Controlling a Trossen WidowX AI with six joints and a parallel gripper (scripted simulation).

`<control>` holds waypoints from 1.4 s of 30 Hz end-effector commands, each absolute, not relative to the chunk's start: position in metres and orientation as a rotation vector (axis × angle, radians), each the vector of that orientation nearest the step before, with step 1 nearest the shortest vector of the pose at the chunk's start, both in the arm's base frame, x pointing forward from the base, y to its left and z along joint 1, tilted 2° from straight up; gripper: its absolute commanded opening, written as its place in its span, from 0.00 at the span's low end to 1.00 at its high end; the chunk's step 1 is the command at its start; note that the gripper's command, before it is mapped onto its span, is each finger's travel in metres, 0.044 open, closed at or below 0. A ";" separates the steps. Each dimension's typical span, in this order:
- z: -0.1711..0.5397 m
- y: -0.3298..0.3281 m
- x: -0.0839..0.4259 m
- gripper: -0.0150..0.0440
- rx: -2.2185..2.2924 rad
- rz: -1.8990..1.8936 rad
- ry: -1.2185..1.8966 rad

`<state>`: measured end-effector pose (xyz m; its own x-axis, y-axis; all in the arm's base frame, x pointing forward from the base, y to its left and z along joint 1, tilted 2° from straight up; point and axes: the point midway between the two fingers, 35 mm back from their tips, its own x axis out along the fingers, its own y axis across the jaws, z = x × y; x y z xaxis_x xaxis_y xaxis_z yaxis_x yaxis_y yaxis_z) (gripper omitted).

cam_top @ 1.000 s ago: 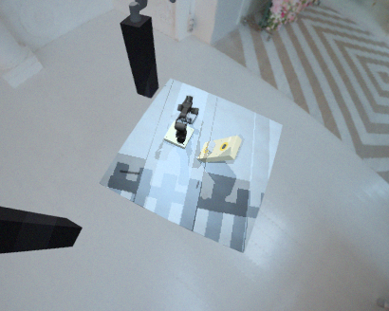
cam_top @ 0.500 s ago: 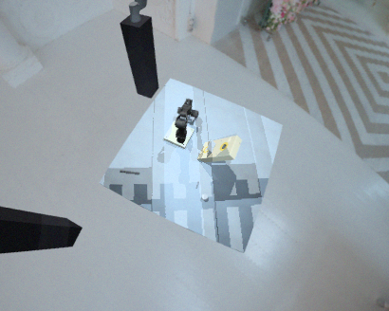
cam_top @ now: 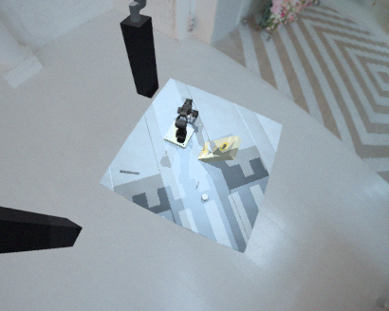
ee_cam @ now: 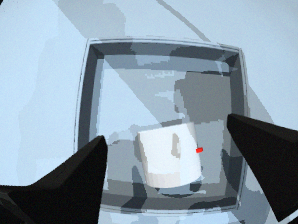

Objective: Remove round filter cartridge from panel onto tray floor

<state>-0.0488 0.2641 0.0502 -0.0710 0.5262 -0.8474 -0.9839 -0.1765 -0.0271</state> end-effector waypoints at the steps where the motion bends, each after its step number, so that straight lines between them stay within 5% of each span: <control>1: 0.059 0.265 -0.049 1.00 -0.890 1.568 0.709; 7: 0.120 0.262 -0.050 1.00 -0.891 1.568 0.709; 42: 0.112 0.266 -0.052 1.00 -0.885 1.578 0.700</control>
